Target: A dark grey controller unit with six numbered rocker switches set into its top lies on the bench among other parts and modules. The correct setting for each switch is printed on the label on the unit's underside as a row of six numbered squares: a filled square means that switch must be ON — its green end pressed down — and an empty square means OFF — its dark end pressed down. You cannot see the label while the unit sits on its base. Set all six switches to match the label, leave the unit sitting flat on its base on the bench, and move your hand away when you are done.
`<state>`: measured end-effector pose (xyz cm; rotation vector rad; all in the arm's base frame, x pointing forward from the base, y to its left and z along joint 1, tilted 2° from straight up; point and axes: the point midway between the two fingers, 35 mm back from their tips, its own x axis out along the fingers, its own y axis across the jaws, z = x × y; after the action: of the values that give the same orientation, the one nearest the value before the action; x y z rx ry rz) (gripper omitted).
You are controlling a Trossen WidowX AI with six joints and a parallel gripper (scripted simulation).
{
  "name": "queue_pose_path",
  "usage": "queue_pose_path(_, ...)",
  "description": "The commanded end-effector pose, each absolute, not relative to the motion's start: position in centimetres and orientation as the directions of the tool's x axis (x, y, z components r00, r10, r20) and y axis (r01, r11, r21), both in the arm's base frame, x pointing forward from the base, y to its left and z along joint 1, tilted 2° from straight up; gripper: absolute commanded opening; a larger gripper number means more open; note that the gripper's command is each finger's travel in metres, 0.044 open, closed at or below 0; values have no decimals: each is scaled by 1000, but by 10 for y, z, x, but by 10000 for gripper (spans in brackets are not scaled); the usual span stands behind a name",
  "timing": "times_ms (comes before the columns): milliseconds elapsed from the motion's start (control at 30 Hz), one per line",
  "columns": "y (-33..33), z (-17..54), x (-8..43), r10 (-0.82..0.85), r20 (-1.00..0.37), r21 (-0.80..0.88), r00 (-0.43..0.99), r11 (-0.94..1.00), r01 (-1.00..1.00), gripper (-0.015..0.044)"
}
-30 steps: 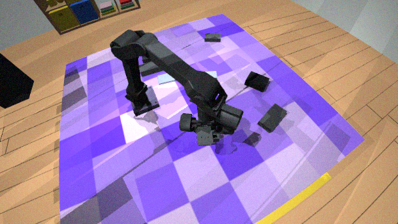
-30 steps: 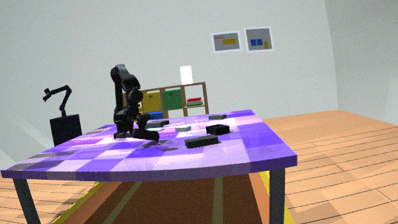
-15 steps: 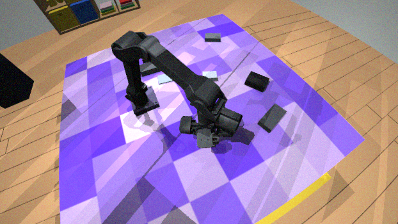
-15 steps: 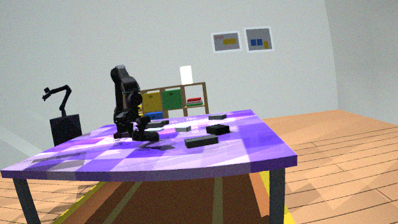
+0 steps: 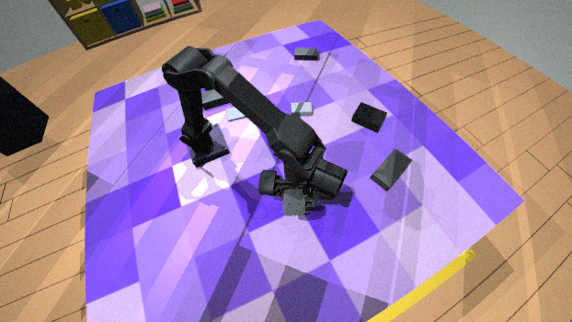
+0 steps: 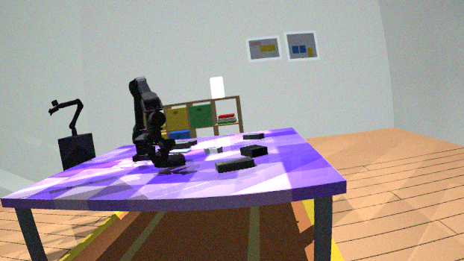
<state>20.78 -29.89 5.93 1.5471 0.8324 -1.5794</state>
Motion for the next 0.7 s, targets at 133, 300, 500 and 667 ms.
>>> queue_pose_path(133, -297, 52, 209, -66, -997, 56, 27, -492, 869, 338)
queue_pose_path(300, -298, 48, 209, -66, -997, 56, 27, -492, 869, 338)
queue_pose_path(500, -298, 44, 209, -66, -997, 56, 27, -492, 869, 338)
queue_pose_path(667, -298, 44, 209, -68, -997, 56, 26, -494, 868, 338)
